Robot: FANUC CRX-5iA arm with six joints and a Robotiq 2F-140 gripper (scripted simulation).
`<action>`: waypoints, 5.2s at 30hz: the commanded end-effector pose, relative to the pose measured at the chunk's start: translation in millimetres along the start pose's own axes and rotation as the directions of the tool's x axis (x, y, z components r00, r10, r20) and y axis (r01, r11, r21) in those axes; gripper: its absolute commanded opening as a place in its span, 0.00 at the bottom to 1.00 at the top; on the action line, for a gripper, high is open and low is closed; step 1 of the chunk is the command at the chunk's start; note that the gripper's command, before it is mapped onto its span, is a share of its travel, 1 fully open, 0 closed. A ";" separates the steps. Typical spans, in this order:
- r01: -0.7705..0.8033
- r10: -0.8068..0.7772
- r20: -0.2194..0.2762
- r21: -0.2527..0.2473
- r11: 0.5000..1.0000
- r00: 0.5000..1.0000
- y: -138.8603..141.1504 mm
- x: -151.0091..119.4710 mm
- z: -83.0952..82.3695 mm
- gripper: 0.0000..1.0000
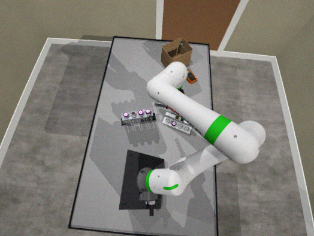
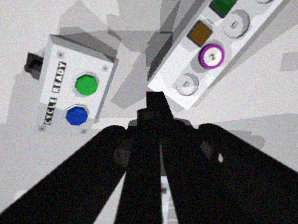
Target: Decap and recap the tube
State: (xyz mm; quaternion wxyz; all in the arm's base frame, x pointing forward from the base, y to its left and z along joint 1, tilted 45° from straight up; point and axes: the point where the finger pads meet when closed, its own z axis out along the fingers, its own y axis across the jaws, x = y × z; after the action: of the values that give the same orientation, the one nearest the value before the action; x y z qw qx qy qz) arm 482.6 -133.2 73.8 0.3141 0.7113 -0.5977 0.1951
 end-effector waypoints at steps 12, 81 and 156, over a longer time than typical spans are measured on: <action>-0.399 0.399 -0.023 0.007 0.917 0.917 -84.9 -31.1 25.0 0.10; -0.399 0.399 -0.023 0.007 0.917 0.917 -98.6 -35.5 59.4 0.10; 0.804 -0.804 -0.011 -0.021 0.594 0.594 61.6 97.2 49.4 1.00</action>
State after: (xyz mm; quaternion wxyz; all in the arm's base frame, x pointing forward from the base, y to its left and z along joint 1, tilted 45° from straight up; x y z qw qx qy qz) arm 437.5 -243.4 114.0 0.3791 0.9001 -0.2117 0.0347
